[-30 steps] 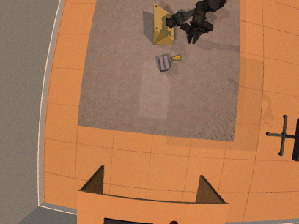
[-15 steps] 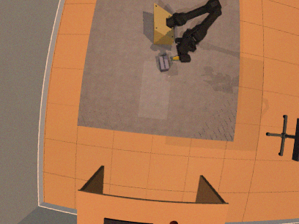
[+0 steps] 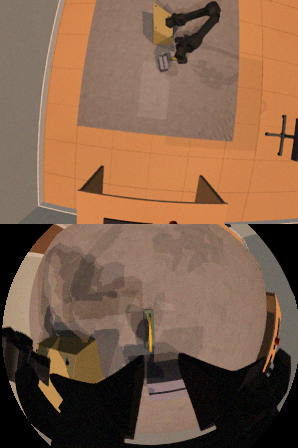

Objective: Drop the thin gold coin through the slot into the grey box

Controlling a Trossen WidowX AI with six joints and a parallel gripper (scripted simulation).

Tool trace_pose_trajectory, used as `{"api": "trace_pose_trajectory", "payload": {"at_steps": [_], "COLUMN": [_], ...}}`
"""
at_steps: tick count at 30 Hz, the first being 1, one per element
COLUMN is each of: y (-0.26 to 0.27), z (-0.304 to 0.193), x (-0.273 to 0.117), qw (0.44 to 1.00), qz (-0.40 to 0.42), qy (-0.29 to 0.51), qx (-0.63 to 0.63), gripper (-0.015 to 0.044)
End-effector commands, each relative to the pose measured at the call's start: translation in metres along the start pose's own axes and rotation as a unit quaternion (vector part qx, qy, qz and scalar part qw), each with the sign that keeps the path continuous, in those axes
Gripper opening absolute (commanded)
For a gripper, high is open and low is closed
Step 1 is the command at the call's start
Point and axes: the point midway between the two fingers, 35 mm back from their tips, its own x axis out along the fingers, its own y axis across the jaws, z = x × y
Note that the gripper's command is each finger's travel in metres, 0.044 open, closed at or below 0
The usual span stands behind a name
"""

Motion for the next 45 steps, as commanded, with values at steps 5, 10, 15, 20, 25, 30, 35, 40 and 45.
{"api": "trace_pose_trajectory", "payload": {"at_steps": [5,10,15,20,25,30,35,40,45], "y": [0.007,0.008,0.008,0.008,0.007,0.007,0.007,0.008,0.008], "z": [0.001,-0.001,-0.001,-0.001,-0.002,-0.002,-0.002,-0.002,-0.001], "x": [0.029,0.044,0.046,0.055,0.063,0.071,0.079,0.087,0.095], "qw": [1.0,1.0,1.0,1.0,1.0,1.0,1.0,1.0,1.0], "qz": [0.012,0.012,0.012,0.013,0.013,0.012,0.012,0.012,0.012], "qy": [-0.006,-0.006,-0.006,-0.005,-0.004,-0.004,-0.004,-0.004,-0.005], "qx": [0.006,0.006,0.006,0.006,0.006,0.006,0.006,0.006,0.006], "gripper": [0.0161,0.0161,0.0161,0.0161,0.0161,0.0161,0.0161,0.0161,0.0161]}}
